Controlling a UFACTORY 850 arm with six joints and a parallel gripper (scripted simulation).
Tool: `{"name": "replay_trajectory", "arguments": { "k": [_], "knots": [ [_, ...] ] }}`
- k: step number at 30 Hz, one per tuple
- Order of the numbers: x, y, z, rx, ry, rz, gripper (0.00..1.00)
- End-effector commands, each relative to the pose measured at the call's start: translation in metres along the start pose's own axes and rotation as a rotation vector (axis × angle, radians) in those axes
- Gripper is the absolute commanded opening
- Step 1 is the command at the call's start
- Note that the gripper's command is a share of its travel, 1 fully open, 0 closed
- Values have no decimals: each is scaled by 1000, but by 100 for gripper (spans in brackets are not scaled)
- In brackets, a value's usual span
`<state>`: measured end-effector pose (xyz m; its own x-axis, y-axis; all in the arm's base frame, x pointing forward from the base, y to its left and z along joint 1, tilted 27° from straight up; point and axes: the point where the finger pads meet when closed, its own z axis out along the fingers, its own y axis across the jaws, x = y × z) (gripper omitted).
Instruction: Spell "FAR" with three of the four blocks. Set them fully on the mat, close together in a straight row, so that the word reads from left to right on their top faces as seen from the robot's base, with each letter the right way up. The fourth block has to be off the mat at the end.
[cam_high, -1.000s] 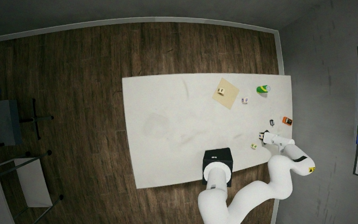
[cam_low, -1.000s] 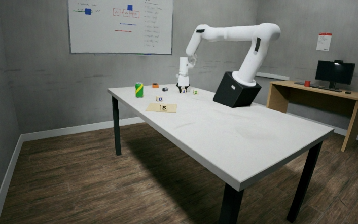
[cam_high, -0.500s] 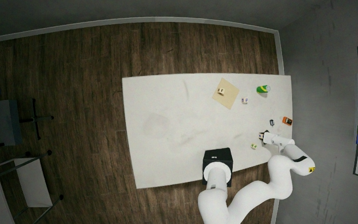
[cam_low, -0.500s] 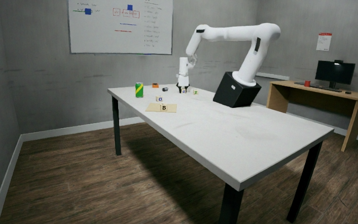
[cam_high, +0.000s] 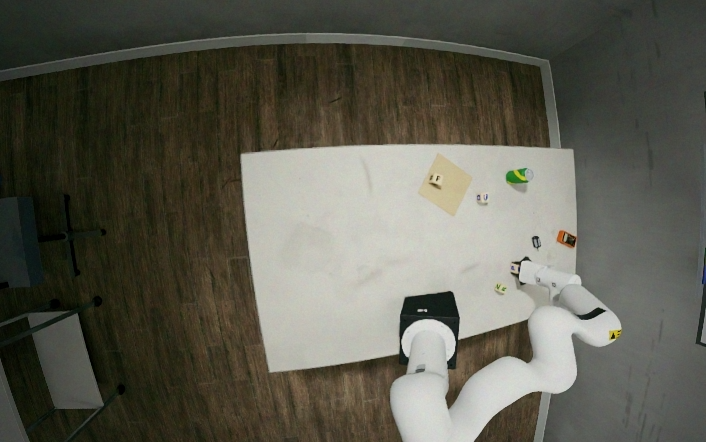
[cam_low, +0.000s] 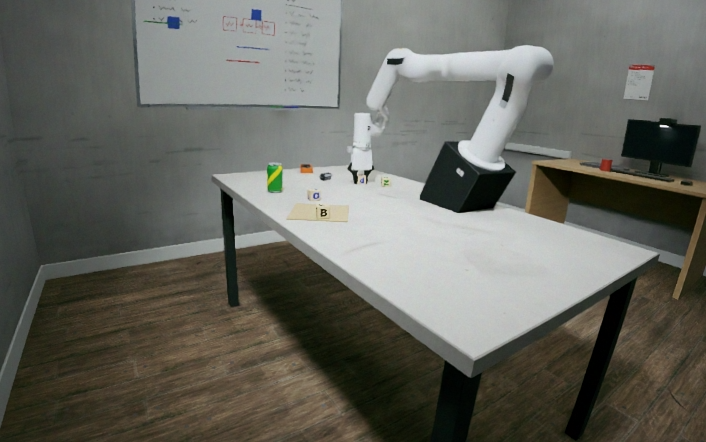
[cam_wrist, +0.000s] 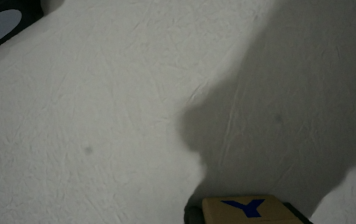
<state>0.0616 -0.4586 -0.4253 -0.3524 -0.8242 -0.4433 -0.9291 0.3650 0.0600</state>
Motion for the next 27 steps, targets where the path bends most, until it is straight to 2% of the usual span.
{"name": "replay_trajectory", "arguments": {
  "k": [1, 9, 21, 24, 27],
  "knots": [
    [1, 0, -1, 0, 1, 0, 41],
    [1, 0, -10, 0, 1, 0, 41],
    [0, 0, -89, 0, 1, 0, 41],
    [0, 0, -99, 0, 1, 0, 41],
    [0, 0, -100, 0, 1, 0, 41]
  ]
}}
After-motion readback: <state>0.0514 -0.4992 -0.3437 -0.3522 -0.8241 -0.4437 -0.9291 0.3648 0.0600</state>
